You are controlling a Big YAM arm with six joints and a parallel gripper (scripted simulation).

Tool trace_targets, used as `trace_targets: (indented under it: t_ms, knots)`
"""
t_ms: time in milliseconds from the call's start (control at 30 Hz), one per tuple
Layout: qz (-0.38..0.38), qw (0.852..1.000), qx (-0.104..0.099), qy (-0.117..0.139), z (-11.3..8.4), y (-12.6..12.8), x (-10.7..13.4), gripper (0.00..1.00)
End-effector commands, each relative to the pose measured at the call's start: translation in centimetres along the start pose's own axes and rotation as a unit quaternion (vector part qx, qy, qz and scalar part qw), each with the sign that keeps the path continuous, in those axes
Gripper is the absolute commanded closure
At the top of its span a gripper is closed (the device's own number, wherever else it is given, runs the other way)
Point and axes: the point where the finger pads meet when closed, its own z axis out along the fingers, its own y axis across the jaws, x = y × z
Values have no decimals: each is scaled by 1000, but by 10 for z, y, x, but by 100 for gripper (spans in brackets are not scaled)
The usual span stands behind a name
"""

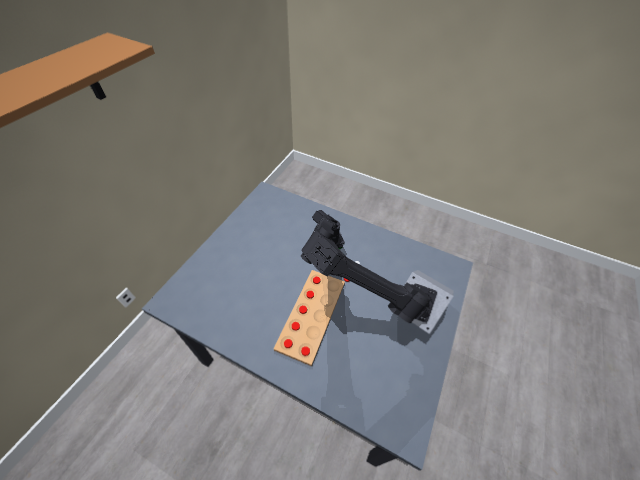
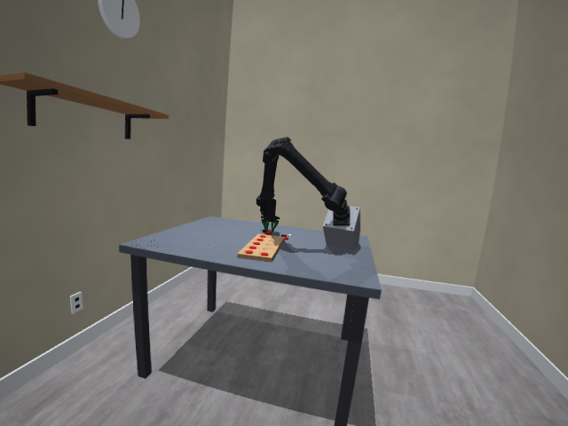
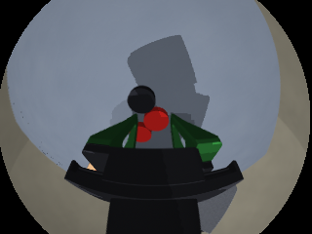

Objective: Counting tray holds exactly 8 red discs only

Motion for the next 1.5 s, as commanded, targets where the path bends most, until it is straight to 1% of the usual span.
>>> trace_targets:
  t_ms: [0, 100, 133, 1233, 1267, 1333, 1367, 1400, 1467]
  knots:
    - [-2, 1000, 1, 3, 10, 0, 1, 54]
    - [-2, 1000, 1, 3, 10, 0, 1, 54]
    - [-2, 1000, 1, 3, 10, 0, 1, 100]
    - [-3, 1000, 1, 2, 10, 0, 1, 100]
    - [6, 1000, -5, -6, -12, -6, -6, 100]
    - [6, 1000, -5, -6, -12, -6, -6, 100]
    - [-3, 1000, -8, -15, -23, 3, -10, 100]
    - [-4, 1000, -8, -17, -29, 5, -13, 100]
    - [-11, 1000, -9, -25, -54, 10, -21, 100]
